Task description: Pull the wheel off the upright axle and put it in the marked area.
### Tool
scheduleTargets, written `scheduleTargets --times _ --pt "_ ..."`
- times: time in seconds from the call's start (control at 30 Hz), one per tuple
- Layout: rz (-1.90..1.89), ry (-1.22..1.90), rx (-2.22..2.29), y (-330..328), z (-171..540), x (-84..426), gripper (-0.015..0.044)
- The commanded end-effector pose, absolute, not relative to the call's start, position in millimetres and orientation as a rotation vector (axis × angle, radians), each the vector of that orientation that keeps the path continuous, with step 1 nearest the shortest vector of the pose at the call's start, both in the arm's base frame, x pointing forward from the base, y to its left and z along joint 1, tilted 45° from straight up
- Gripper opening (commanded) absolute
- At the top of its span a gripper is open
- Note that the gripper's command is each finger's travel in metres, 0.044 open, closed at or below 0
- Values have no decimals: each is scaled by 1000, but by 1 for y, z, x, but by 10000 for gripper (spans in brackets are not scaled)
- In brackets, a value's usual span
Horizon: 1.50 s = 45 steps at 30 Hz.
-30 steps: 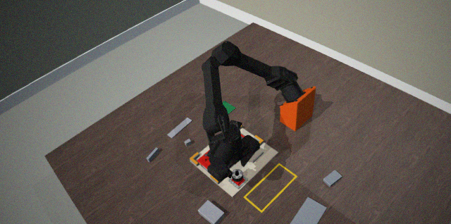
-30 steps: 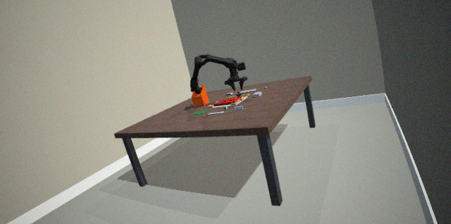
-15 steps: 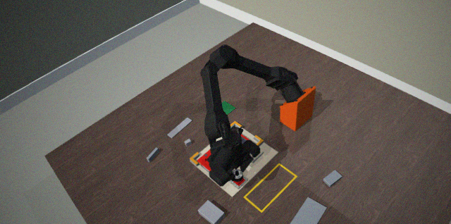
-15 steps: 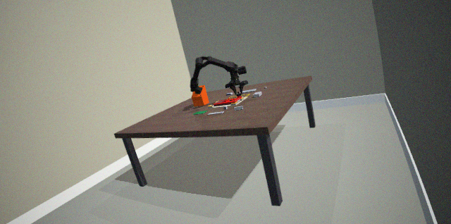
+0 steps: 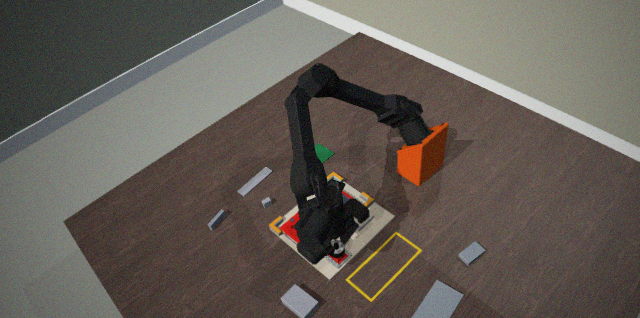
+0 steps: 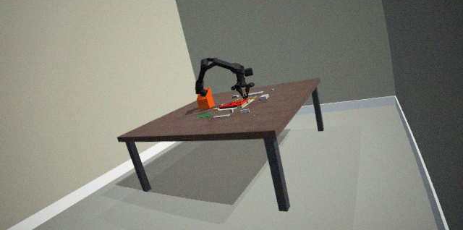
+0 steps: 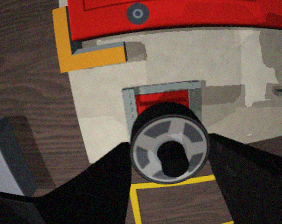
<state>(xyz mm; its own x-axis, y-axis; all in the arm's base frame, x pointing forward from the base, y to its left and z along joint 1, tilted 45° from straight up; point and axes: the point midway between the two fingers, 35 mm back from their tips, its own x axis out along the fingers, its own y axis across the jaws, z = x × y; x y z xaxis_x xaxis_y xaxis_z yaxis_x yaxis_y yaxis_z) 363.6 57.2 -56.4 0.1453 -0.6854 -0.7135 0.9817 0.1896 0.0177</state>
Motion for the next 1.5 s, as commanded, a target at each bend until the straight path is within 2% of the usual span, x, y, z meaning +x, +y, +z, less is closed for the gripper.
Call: scheduleTargets --times 0.0,1.47 --pt "-1296 648 563 58 -55 364 0" --pt "-1295 648 560 69 -45 362 0"
